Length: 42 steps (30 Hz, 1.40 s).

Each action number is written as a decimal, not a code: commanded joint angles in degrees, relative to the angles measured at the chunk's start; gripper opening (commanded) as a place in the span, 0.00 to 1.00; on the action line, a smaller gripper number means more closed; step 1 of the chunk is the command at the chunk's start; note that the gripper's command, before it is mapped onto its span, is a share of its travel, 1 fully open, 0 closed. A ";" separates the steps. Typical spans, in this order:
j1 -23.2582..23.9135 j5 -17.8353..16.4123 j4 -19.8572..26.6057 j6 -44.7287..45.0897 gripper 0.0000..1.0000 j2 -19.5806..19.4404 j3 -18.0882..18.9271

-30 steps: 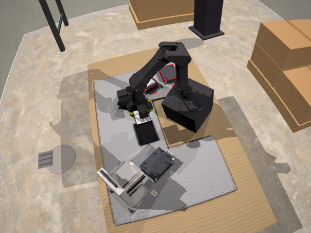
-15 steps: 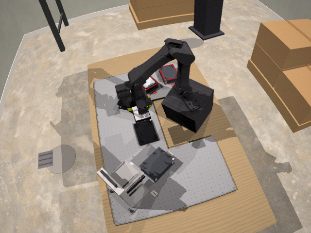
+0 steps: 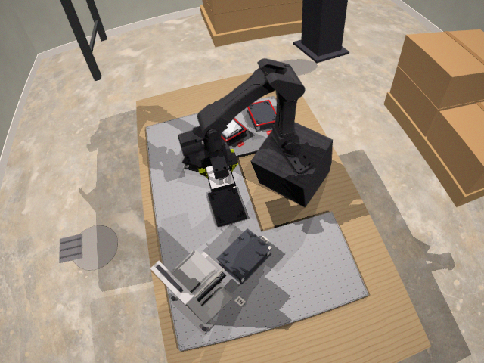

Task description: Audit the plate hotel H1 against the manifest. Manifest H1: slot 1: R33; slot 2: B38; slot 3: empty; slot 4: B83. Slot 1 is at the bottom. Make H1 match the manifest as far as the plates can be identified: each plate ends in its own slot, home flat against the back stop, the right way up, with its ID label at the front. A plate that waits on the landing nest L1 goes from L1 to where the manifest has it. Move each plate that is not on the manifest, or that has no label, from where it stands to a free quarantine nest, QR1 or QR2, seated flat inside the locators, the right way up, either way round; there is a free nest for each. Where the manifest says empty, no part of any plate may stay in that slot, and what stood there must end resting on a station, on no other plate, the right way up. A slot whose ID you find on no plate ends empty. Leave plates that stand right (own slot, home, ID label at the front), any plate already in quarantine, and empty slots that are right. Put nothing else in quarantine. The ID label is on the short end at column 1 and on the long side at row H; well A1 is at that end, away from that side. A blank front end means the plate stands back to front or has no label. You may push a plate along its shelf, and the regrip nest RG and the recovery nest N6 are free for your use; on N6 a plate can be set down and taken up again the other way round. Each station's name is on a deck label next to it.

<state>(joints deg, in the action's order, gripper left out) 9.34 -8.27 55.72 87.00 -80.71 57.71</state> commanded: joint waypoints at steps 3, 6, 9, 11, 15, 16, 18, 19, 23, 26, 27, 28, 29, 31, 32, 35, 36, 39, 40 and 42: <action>-3.23 0.80 1.22 -8.85 0.86 -1.32 2.96; -5.36 1.25 1.28 -13.82 0.86 -1.98 3.96; -7.44 1.68 1.36 -18.73 0.86 -2.72 5.04; -8.78 1.97 1.42 -21.68 0.86 -3.25 5.81; -10.86 2.42 1.52 -25.63 0.86 -3.85 6.73; -10.86 2.42 1.52 -25.63 0.86 -3.85 6.73; -12.24 2.72 1.58 -28.90 0.86 -4.15 7.29; -12.93 2.88 1.61 -30.53 0.86 -4.39 7.58; -15.66 3.49 1.77 -37.02 0.86 -5.24 8.85; -17.63 3.94 1.91 -41.81 0.86 -5.97 9.90; -18.28 4.09 1.97 -43.39 0.86 -6.23 10.26; -18.92 4.24 2.03 -44.97 0.86 -6.49 10.64; -19.55 4.38 2.09 -46.54 0.86 -6.77 11.02; -20.78 4.67 2.21 -48.41 0.86 -7.33 11.80; -20.78 4.67 2.21 -48.41 0.86 -7.33 11.80; -22.10 4.98 2.30 -51.61 0.86 -7.69 12.34; -22.75 5.13 2.35 -53.20 0.86 -7.88 12.62; -24.69 5.59 2.49 -57.94 0.86 -8.51 13.52; -25.32 5.74 2.58 -59.52 0.86 -8.73 13.84; -26.57 6.04 2.70 -62.64 0.86 -9.21 14.51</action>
<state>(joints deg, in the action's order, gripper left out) -15.68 -2.85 57.54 30.74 -89.06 69.97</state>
